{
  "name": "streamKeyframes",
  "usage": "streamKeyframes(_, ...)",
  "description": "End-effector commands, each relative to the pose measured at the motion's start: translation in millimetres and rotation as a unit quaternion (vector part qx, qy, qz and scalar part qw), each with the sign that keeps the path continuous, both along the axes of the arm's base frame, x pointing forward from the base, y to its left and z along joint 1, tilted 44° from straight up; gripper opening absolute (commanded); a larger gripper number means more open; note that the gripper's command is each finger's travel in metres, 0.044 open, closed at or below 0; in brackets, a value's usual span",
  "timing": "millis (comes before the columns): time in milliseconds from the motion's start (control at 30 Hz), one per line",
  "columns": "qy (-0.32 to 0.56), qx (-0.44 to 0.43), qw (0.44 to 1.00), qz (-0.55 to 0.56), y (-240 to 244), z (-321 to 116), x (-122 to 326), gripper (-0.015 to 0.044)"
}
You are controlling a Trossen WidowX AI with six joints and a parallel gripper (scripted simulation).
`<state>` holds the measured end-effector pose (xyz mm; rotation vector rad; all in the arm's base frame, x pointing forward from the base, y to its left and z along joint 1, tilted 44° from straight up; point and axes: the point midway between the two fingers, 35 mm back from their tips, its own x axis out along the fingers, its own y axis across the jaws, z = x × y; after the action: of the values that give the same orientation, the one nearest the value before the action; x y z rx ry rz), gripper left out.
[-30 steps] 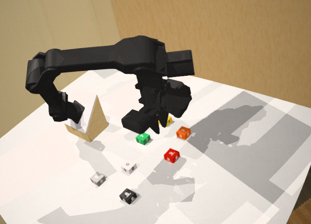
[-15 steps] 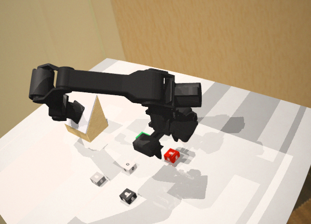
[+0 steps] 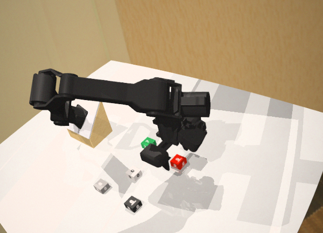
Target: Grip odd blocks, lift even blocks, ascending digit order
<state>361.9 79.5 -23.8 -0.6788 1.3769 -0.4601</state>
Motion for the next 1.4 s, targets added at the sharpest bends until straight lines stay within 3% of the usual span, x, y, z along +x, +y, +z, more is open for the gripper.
streamKeyframes(0, -0.001, -0.003, 1.0, 0.002, -5.2, -4.9, 1.5, 0.04)
streamKeyframes(333, -0.001, -0.003, 1.0, 0.002, -14.3, -14.4, 3.1, 0.04)
streamKeyframes(700, -0.001, -0.003, 1.0, 0.002, -14.3, -14.4, 3.1, 0.012)
streamKeyframes(1200, -0.001, -0.003, 1.0, 0.002, -14.3, -14.4, 3.1, 0.012)
streamKeyframes(1367, -0.001, -0.003, 1.0, 0.002, -14.3, -14.4, 3.1, 0.0251)
